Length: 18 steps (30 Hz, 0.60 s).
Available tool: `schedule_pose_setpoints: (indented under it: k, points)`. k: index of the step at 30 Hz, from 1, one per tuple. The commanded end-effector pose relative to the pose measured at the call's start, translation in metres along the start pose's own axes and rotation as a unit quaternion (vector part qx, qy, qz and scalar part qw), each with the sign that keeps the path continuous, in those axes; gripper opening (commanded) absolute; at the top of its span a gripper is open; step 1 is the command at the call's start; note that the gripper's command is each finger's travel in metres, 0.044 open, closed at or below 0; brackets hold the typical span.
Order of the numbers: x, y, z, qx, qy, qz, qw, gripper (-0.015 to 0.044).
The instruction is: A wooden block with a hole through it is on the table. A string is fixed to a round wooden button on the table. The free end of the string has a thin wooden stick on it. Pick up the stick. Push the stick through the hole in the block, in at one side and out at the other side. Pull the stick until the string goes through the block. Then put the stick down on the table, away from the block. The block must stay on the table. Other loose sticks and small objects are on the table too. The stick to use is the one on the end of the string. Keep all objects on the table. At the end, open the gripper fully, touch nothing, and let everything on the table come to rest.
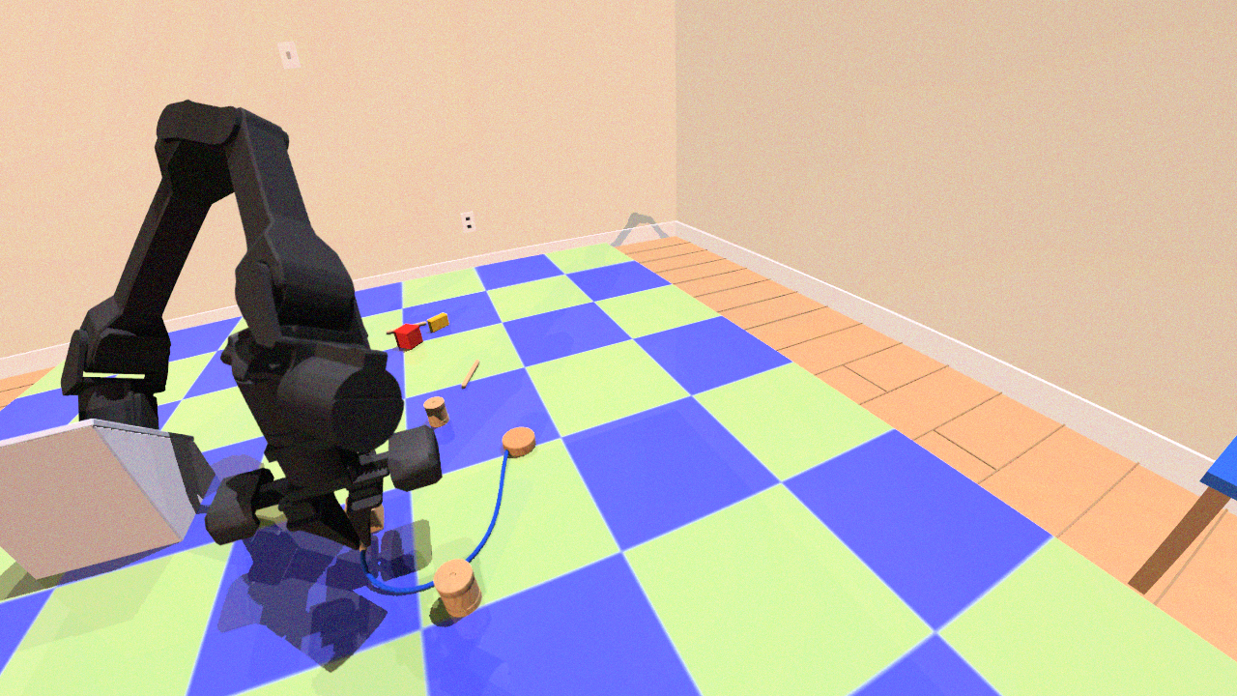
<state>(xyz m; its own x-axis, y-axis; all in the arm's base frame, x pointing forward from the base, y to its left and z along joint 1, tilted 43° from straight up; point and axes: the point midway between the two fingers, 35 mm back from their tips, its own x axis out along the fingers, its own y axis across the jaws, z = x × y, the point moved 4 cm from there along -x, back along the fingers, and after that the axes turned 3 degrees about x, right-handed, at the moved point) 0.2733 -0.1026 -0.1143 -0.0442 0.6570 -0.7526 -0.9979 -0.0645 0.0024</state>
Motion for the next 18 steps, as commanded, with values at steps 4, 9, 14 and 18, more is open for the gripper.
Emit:
schedule_pose_setpoints:
  k: [4,9,14,18]
  points:
    - [-0.0018,-0.0004,0.0103,0.001,0.001,-0.003,1.000,0.0000]
    - [-0.0017,-0.0001,0.0143,0.001,0.000,-0.003,1.000,0.0000]
    - [0.0000,0.0006,0.0117,0.000,0.000,0.000,1.000,0.0120]
    - [-0.0100,-0.0005,0.0107,0.000,0.000,0.000,1.000,0.0120]
